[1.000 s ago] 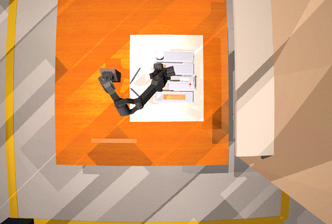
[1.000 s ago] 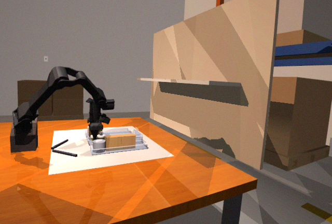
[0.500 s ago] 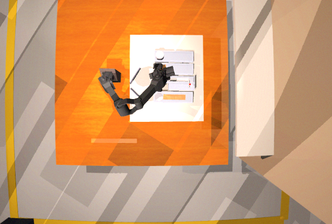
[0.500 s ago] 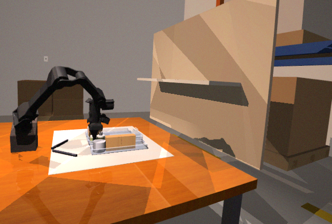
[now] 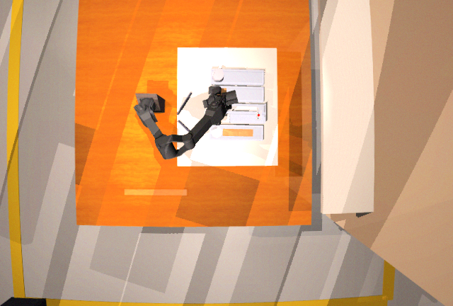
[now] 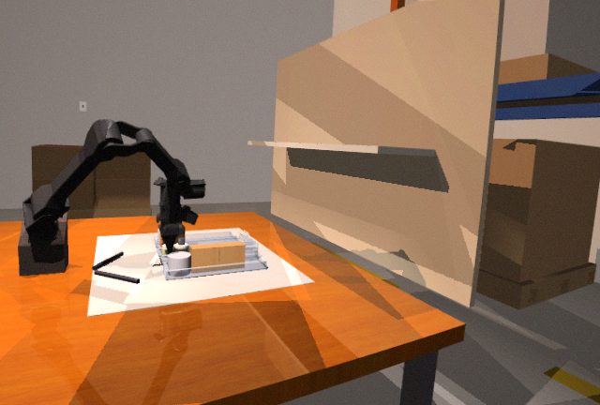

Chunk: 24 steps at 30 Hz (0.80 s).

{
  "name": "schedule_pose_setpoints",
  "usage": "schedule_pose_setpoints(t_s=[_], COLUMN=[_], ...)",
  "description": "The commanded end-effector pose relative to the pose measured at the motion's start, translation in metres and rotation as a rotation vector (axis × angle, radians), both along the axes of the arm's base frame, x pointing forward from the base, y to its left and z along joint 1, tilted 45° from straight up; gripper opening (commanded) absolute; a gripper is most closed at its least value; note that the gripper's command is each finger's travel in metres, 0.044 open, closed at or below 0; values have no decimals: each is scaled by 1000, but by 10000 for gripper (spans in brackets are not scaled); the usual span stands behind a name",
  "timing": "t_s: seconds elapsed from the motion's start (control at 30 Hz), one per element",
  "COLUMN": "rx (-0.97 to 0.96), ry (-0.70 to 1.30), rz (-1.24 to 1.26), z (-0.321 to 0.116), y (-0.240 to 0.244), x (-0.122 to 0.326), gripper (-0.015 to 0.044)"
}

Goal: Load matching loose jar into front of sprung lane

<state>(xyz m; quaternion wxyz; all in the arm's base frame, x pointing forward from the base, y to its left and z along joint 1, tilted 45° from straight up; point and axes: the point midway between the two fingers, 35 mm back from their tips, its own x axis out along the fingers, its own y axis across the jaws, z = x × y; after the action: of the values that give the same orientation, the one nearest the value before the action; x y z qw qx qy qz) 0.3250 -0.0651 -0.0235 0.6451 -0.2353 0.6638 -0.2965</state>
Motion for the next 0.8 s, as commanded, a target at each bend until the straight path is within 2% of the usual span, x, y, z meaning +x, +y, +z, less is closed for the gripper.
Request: schedule_pose_setpoints(t_s=[0.0,0.77], rx=[-4,-4], ry=[-9,-9], rz=[2,2], z=[0,0], y=[0,0], x=[1,-4], gripper=[0,0])
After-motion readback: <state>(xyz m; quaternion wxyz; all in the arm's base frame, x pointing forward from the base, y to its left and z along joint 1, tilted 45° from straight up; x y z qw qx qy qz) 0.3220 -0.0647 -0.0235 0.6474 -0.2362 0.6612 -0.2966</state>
